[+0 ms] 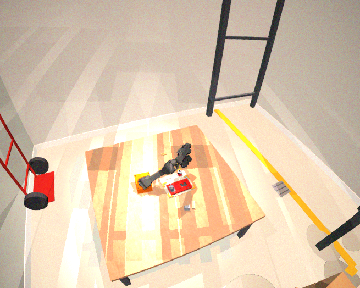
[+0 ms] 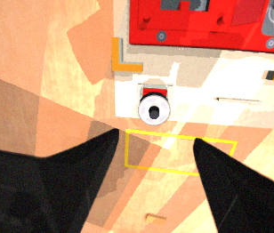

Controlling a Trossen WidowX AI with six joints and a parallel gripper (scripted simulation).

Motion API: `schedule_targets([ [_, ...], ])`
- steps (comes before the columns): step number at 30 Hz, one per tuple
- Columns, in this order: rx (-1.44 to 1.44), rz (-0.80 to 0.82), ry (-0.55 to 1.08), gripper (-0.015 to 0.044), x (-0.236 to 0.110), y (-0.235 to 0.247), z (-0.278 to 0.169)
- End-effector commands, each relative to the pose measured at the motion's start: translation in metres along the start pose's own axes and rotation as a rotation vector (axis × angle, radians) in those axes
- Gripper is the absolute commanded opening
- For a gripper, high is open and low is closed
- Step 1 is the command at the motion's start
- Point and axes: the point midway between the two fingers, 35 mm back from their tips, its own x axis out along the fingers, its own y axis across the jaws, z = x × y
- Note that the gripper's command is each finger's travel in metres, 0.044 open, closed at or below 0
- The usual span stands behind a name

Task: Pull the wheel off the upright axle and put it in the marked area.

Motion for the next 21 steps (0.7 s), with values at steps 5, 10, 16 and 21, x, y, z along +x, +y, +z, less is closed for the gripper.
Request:
schedule_targets([
  [5,0.002,0.006,-0.005,0.0300,0.042,0.001,0.001],
  [10,0.003,0.005,-0.008,0.0300,0.072,0.001,0.002],
  [16,0.007,-0.012,-0.005,0.0241,0.070,-0.001,0.002],
  [21,0.007,-0.012,-0.005,0.0208,0.070,-0.001,0.002],
])
